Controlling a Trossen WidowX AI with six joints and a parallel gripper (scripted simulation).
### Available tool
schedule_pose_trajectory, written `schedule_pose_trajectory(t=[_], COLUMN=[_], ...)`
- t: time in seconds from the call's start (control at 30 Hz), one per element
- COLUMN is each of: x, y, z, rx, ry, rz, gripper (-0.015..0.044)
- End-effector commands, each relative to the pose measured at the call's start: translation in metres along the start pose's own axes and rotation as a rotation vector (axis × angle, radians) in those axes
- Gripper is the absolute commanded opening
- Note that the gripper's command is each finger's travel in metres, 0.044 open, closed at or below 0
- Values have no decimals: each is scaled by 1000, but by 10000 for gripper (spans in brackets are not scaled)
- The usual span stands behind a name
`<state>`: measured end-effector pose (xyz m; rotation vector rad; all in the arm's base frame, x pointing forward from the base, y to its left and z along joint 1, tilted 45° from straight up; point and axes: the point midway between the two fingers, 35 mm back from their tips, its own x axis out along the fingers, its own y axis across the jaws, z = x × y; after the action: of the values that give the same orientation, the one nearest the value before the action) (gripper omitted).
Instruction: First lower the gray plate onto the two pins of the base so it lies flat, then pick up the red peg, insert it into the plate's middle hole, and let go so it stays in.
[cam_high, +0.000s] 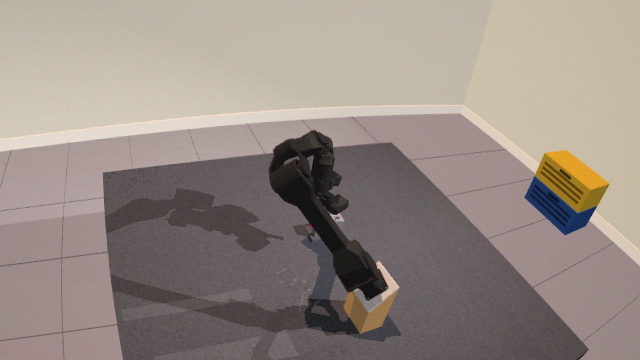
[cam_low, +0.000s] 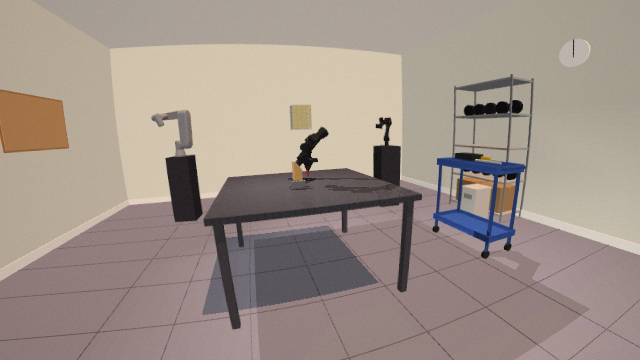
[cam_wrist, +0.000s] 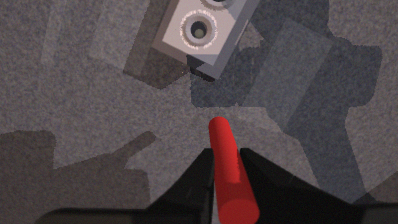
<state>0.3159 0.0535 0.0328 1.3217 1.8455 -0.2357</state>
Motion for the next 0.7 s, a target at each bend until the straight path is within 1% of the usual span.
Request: schedule_pose_trajectory(t=[0.0, 0.67], x=[-2, 4], y=[3, 3], z=[13, 76], rx=[-7, -12], ry=[-7, 0], rz=[0, -1], gripper=[0, 0])
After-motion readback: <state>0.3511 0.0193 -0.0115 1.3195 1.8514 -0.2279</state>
